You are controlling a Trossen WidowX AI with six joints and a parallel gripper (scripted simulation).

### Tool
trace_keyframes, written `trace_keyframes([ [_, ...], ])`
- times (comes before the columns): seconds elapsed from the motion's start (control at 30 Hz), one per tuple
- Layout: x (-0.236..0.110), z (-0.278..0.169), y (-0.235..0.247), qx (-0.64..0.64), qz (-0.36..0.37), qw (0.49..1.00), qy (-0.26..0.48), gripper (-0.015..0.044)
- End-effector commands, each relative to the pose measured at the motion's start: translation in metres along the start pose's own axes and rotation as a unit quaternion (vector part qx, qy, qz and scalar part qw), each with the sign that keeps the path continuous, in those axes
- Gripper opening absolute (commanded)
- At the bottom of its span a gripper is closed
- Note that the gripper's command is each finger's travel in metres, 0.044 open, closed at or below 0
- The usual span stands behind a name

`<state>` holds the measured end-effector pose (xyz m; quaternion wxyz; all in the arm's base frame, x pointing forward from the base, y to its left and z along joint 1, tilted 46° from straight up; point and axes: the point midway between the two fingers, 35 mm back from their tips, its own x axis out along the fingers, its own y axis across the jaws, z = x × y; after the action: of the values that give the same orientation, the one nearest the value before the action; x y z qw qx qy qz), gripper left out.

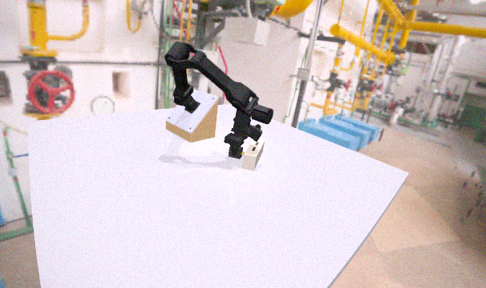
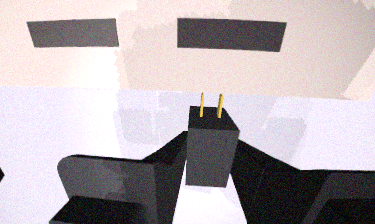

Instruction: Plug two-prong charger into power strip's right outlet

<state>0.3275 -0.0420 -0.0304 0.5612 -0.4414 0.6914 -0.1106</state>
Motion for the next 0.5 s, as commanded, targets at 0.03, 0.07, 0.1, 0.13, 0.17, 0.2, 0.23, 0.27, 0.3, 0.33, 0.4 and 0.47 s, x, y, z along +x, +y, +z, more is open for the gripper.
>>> trace_keyframes([
  [0.03, 0.0006, 0.0016, 0.0002, -0.002, -0.001, 1.000, 0.001, 0.0000],
  [0.07, 0.0006, 0.0019, 0.0002, -0.002, -0.001, 1.000, 0.001, 0.0000],
  [0.1, 0.0006, 0.0022, 0.0002, -0.002, -0.001, 1.000, 0.001, 0.0000],
  [0.13, 0.0006, 0.0025, 0.0002, -0.002, -0.001, 1.000, 0.001, 0.0000],
  [0.17, 0.0006, 0.0028, 0.0003, -0.002, -0.001, 1.000, 0.001, 0.0000],
  [0.2, 0.0006, 0.0031, 0.0003, -0.002, -0.001, 1.000, 0.001, 0.0000],
  [0.23, 0.0006, 0.0034, 0.0003, -0.002, -0.001, 1.000, 0.001, 0.0000],
  [0.27, 0.0006, 0.0037, 0.0003, -0.002, -0.001, 1.000, 0.001, 0.0000],
  [0.3, 0.0006, 0.0040, 0.0003, -0.002, -0.001, 1.000, 0.001, 0.0000],
  [0.33, 0.0005, 0.0042, 0.0003, -0.002, -0.001, 1.000, 0.001, 0.0000],
  [0.4, 0.0005, 0.0047, 0.0003, -0.002, -0.001, 1.000, 0.001, 0.0000],
  [0.47, 0.0005, 0.0049, 0.0003, -0.002, -0.001, 1.000, 0.001, 0.0000],
])
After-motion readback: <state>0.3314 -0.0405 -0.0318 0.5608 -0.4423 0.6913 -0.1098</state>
